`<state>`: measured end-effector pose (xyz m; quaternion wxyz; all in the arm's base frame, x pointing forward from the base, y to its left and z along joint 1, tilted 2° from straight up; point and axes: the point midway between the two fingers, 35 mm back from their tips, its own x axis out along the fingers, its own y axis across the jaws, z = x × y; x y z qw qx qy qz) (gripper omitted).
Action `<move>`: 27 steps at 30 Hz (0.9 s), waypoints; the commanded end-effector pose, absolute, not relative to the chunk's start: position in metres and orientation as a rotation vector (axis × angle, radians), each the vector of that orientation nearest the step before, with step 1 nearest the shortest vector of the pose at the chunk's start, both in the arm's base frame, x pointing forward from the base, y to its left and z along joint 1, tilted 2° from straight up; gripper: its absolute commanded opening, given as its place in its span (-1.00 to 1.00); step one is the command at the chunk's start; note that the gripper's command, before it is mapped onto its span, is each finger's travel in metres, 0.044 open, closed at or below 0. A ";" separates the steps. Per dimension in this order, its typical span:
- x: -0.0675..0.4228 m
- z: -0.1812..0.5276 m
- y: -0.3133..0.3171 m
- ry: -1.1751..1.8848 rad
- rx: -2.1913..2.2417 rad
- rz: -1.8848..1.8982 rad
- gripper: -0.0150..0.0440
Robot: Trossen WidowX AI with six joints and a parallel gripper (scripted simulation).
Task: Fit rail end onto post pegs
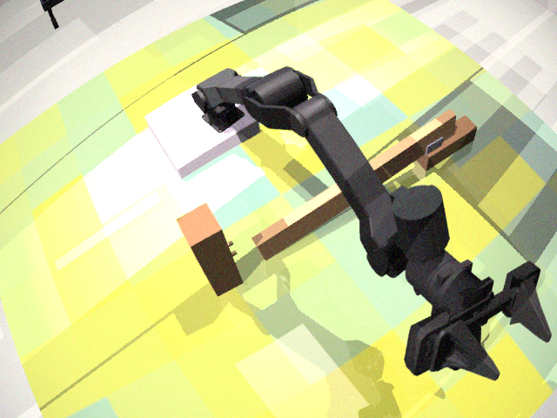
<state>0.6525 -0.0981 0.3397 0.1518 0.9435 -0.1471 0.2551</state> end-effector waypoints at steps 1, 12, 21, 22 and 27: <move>0.653 0.339 -0.098 -0.424 2.696 0.715 0.95; 0.648 0.278 -0.090 -0.226 1.800 -0.081 1.00; 0.613 0.228 -0.080 0.130 1.146 -0.311 1.00; 0.611 0.226 -0.080 0.147 1.116 -0.316 1.00; 0.599 0.214 -0.077 0.245 0.951 -0.331 1.00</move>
